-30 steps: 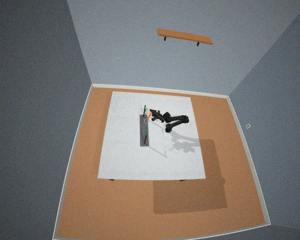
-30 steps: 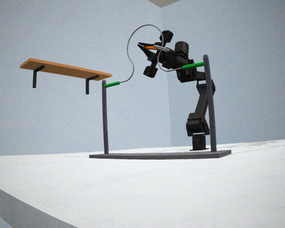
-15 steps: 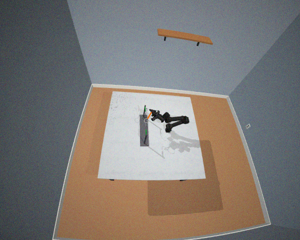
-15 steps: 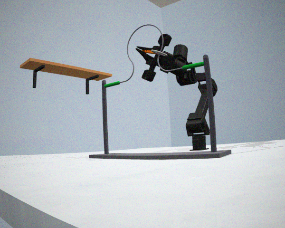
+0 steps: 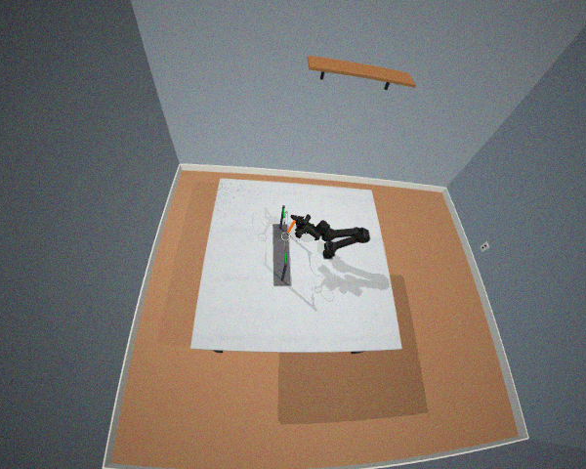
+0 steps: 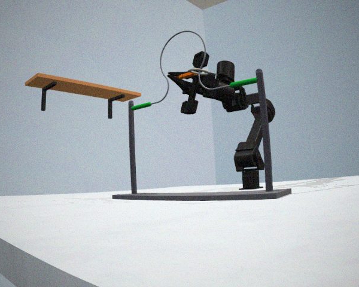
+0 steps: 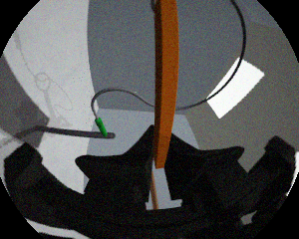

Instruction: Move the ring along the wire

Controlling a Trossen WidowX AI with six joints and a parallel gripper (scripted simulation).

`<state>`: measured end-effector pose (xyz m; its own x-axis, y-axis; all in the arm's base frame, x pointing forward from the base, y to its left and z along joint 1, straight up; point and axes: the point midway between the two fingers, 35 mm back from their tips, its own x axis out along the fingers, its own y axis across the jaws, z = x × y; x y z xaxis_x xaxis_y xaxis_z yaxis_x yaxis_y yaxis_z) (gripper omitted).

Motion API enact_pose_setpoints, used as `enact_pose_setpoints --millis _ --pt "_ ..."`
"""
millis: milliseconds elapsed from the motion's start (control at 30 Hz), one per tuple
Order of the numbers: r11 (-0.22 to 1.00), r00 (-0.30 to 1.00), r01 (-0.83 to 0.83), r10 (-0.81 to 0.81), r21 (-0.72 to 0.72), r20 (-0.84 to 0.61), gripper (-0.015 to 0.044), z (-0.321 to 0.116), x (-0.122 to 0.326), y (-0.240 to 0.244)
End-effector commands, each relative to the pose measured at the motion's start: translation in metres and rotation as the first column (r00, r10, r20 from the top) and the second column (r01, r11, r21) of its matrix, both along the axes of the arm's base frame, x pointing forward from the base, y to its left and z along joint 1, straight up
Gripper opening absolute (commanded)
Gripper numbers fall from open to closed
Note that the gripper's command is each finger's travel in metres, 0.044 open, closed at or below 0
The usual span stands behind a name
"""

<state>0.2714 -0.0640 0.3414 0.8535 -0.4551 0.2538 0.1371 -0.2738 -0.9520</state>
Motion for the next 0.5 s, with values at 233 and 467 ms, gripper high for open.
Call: enact_pose_setpoints --millis 233,467 --pt "0.97 1.0 0.0 0.004 0.241 -0.017 -0.015 -0.04 0.001 -0.004" --pt "0.915 1.0 0.0 0.01 0.402 -0.024 -0.015 -0.065 0.001 -0.002"
